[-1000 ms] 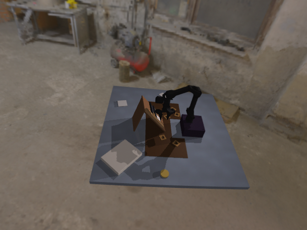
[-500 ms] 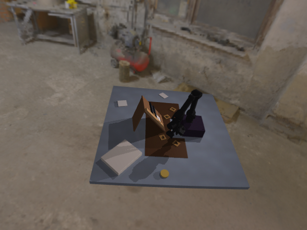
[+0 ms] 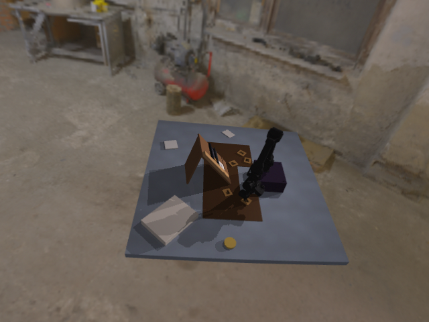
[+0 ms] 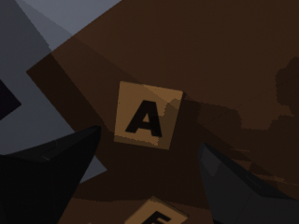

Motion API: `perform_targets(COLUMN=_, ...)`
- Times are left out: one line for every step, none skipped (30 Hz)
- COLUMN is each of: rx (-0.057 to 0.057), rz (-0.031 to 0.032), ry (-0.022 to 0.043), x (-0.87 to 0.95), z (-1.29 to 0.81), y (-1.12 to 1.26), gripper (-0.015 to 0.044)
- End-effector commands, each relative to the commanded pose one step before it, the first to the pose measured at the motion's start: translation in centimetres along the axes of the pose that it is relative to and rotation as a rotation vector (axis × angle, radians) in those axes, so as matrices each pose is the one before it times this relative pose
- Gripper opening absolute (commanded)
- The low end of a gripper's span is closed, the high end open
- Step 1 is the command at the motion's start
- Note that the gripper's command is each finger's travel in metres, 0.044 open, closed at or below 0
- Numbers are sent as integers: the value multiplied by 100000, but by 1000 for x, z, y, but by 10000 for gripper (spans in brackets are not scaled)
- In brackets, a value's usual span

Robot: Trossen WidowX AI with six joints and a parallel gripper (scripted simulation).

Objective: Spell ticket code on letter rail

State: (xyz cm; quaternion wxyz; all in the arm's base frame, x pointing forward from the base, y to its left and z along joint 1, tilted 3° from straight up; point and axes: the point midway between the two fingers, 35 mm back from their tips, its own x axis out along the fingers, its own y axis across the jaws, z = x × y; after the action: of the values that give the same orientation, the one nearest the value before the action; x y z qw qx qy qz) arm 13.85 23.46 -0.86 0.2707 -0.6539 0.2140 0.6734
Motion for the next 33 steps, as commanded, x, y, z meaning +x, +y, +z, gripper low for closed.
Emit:
perform_targets(rx=504, rz=1522, ry=814, x=2067, z=-144, y=441, gripper=340)
perform_targets(rx=0, rz=3, ry=1, x=282, z=-14, y=-3, gripper=340)
perform_targets(rx=0, rz=1, ry=1, x=165, z=-16, y=-15, gripper=340)
perform_targets(rx=0, rz=-2, ry=2, x=59, z=-16, y=-25, gripper=340)
perform_targets(rx=0, rz=-2, ry=1, x=0, z=-9, y=-18, gripper=340)
perform_targets(rx=0, rz=-1, ry=1, x=0, z=-7, y=-14, gripper=340)
perform_targets(rx=0, rz=-1, ry=1, x=0, z=-5, y=-10, gripper=340)
perform_targets(rx=0, rz=0, ry=0, x=0, z=0, y=0, gripper=340)
perform_targets(rx=0, rz=0, ry=0, x=0, z=0, y=0, gripper=340)
perform_targets(rx=0, rz=0, ry=0, x=0, z=0, y=0, gripper=340)
perform_targets(rx=0, rz=0, ry=0, x=0, z=0, y=0, gripper=340)
perform_targets(rx=0, rz=-1, ry=0, x=0, z=-5, y=-9, gripper=340)
perform_targets(rx=0, rz=0, ry=0, x=0, z=0, y=0, gripper=340)
perform_targets(rx=0, rz=0, ry=0, x=0, z=0, y=0, gripper=340)
perform_targets(rx=0, rz=0, ry=0, x=27, z=0, y=-1, gripper=340)
perform_targets(rx=0, rz=0, ry=0, x=50, z=0, y=-1, gripper=340)
perform_targets(rx=0, rz=1, ry=0, x=73, z=0, y=-2, gripper=340)
perform_targets(rx=0, rz=1, ry=0, x=98, z=0, y=-2, gripper=340)
perform_targets(rx=0, rz=1, ry=0, x=125, z=0, y=-2, gripper=340)
perform_targets(rx=0, rz=2, ry=0, x=151, z=0, y=-2, gripper=340)
perform_targets(rx=0, rz=2, ry=0, x=151, z=0, y=-1, gripper=340)
perform_targets(rx=0, rz=2, ry=0, x=151, z=0, y=0, gripper=340)
perform_targets(rx=0, rz=2, ry=0, x=151, z=0, y=1, gripper=340)
perform_targets(rx=0, rz=2, ry=0, x=151, z=0, y=2, gripper=340)
perform_targets(rx=0, rz=2, ry=0, x=151, z=-1, y=3, gripper=340)
perform_targets(rx=0, rz=2, ry=0, x=152, z=-1, y=4, gripper=340)
perform_targets(rx=0, rz=3, ry=0, x=152, z=-1, y=5, gripper=340)
perform_targets(rx=0, rz=3, ry=0, x=151, z=-1, y=6, gripper=340)
perform_targets(rx=0, rz=2, ry=0, x=118, z=-1, y=5, gripper=340)
perform_targets(rx=0, rz=1, ry=0, x=72, z=-1, y=4, gripper=340)
perform_targets(rx=0, rz=0, ry=0, x=24, z=0, y=1, gripper=340)
perform_targets(rx=0, rz=0, ry=0, x=0, z=0, y=0, gripper=340)
perform_targets(rx=0, rz=0, ry=0, x=0, z=0, y=0, gripper=340)
